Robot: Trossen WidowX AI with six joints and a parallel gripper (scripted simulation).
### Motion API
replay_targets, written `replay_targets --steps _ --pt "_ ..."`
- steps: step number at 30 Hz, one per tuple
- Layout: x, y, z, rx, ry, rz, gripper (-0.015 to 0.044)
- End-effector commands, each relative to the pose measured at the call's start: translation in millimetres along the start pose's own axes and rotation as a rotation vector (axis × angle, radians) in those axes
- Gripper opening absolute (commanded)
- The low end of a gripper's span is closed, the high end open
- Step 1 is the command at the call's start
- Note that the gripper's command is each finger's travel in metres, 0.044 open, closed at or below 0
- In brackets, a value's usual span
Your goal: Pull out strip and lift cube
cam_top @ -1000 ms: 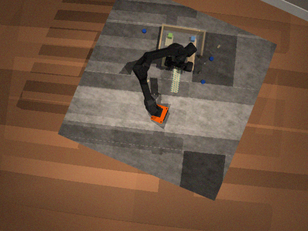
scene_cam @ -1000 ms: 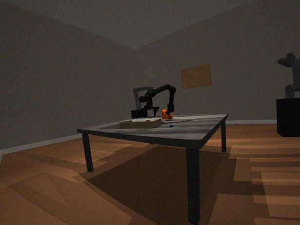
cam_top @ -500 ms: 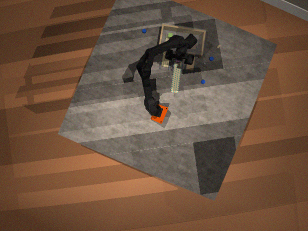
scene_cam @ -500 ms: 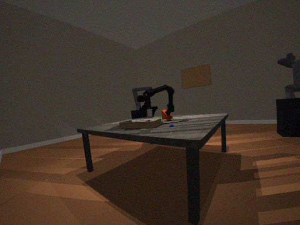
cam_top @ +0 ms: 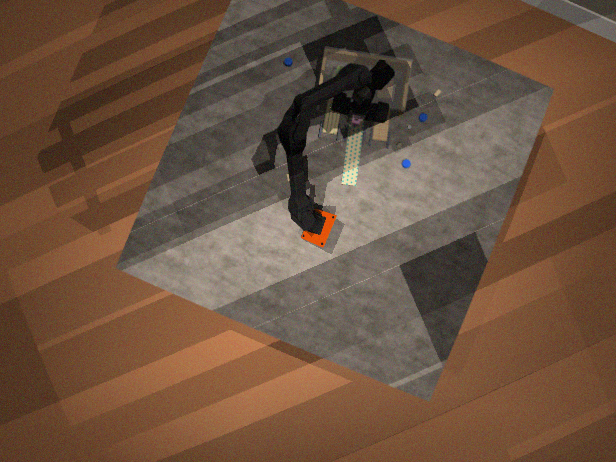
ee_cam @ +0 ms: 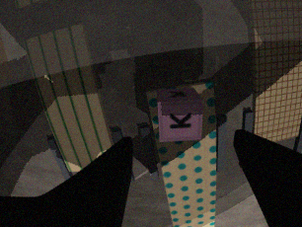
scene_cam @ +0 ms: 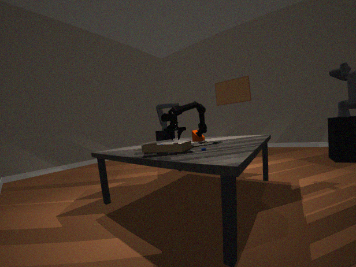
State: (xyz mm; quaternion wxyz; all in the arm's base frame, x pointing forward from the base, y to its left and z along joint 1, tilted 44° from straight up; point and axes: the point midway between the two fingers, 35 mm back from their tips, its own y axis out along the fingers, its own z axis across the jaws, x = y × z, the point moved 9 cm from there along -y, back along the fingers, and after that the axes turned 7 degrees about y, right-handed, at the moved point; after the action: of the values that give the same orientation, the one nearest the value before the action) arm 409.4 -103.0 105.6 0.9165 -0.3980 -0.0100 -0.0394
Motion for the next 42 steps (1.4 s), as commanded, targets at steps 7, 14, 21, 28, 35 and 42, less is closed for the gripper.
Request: replay_targets --steps 7,14,21,28,35,42 --pt "1 20 -2 0.006 0.007 0.004 0.025" --pt "1 31 -2 0.007 0.007 0.004 0.025" --pt "1 42 -2 0.007 0.006 0.004 0.025" --pt "0 50 -2 0.008 0.006 0.004 0.025" --pt "1 47 -1 0.003 -0.001 0.001 0.0198" --pt "1 47 -1 0.003 -0.001 0.001 0.0112"
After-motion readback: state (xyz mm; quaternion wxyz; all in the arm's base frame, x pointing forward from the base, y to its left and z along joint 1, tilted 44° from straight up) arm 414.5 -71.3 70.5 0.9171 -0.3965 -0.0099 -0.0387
